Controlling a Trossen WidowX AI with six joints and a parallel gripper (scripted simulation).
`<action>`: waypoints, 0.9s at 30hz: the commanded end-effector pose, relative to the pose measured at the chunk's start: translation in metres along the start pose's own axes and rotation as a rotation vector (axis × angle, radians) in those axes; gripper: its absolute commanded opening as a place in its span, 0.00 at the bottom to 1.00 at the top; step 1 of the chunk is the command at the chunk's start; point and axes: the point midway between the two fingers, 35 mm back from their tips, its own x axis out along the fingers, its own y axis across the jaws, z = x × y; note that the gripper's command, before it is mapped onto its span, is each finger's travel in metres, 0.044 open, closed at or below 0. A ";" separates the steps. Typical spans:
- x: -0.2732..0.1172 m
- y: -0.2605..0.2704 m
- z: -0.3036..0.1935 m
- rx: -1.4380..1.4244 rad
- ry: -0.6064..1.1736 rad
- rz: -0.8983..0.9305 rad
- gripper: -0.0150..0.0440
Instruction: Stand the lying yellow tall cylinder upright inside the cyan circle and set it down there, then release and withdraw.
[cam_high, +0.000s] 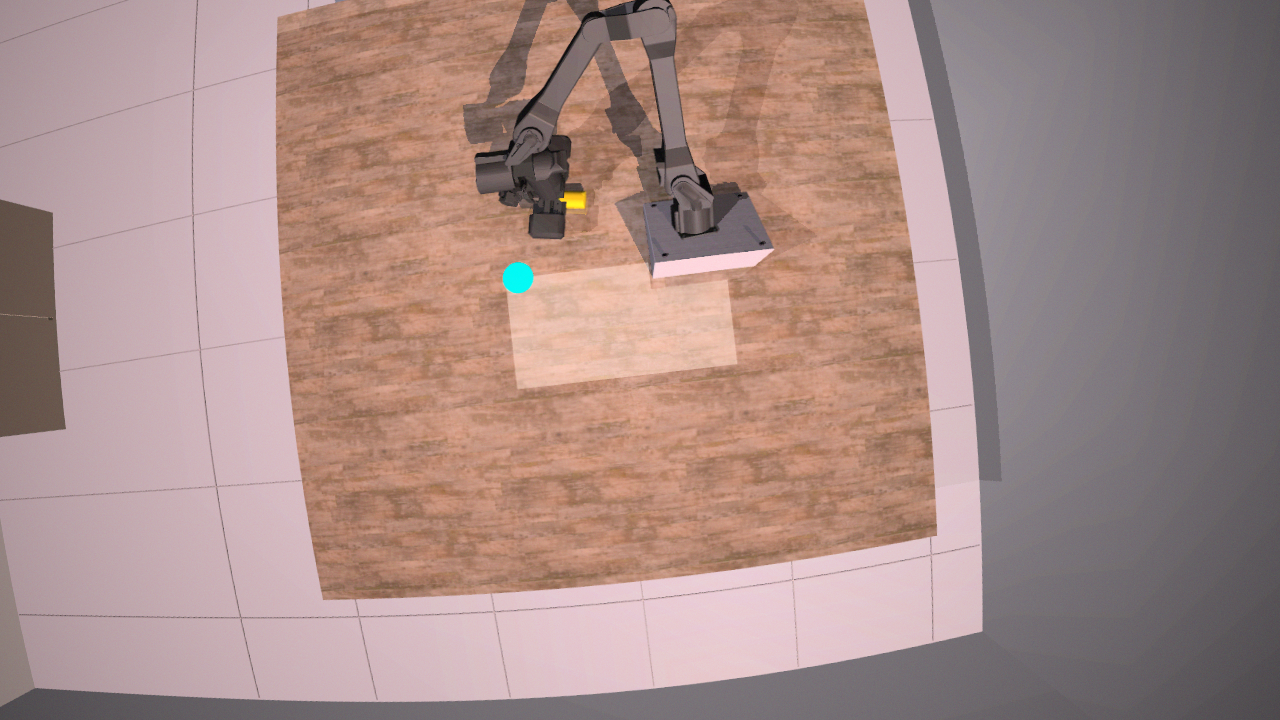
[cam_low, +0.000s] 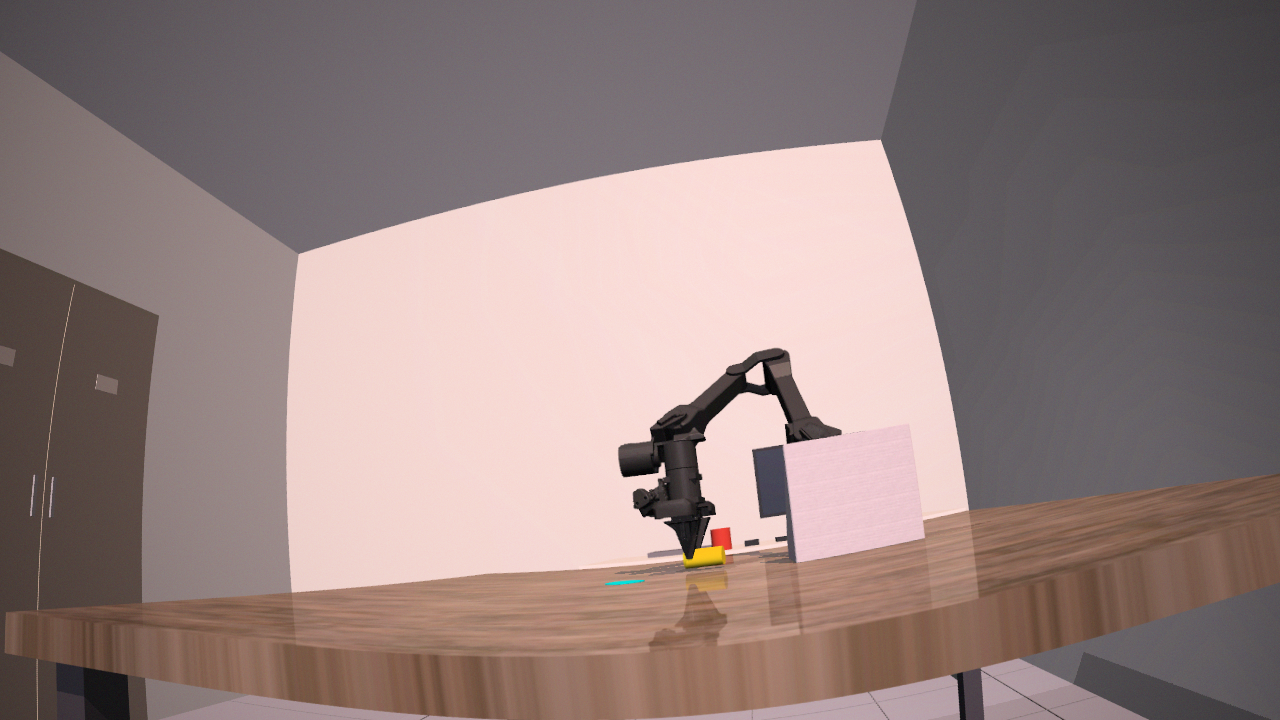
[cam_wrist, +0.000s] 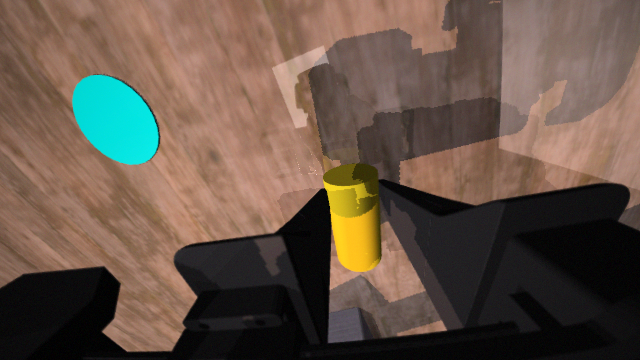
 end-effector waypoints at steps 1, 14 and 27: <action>-0.012 0.002 0.004 0.003 -0.007 0.005 0.43; -0.051 0.004 0.005 0.002 -0.006 0.012 0.43; -0.092 0.002 0.002 0.002 -0.005 0.005 0.43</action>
